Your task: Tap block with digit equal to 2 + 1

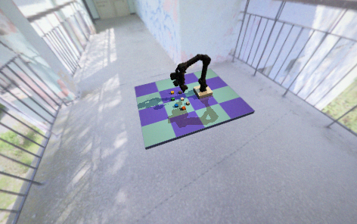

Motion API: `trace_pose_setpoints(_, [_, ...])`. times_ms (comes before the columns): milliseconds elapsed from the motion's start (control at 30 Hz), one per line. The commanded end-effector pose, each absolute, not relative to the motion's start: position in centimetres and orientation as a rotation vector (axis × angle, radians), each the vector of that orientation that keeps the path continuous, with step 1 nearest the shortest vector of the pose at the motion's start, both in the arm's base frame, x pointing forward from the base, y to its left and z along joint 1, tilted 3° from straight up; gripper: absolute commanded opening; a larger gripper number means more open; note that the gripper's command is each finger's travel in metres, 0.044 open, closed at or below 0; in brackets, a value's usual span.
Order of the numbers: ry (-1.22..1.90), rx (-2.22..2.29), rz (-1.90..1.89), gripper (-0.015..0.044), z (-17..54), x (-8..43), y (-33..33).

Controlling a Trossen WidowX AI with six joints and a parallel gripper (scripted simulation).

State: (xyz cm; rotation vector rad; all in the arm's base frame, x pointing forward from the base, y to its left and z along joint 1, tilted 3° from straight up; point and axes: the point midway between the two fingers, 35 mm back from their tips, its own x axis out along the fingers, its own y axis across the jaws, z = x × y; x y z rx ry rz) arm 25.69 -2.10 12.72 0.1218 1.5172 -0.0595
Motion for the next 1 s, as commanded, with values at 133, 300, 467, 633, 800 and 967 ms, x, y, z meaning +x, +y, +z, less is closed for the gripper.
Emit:
trace_pose_setpoints(133, [1.518,0.126,-0.063,0.04,12.7,25.7,-2.0])
trace_pose_setpoints(300, [1.518,0.127,-0.062,0.04,12.8,25.7,-0.4])
trace_pose_setpoints(467, [1.519,0.132,-0.057,0.04,13.0,25.2,5.3])
trace_pose_setpoints(633, [1.519,0.134,-0.055,0.04,13.1,24.5,8.0])
trace_pose_setpoints(800, [1.519,0.134,-0.055,0.04,13.1,24.5,8.0])
trace_pose_setpoints(967, [1.519,0.134,-0.055,0.04,13.1,24.5,8.0])
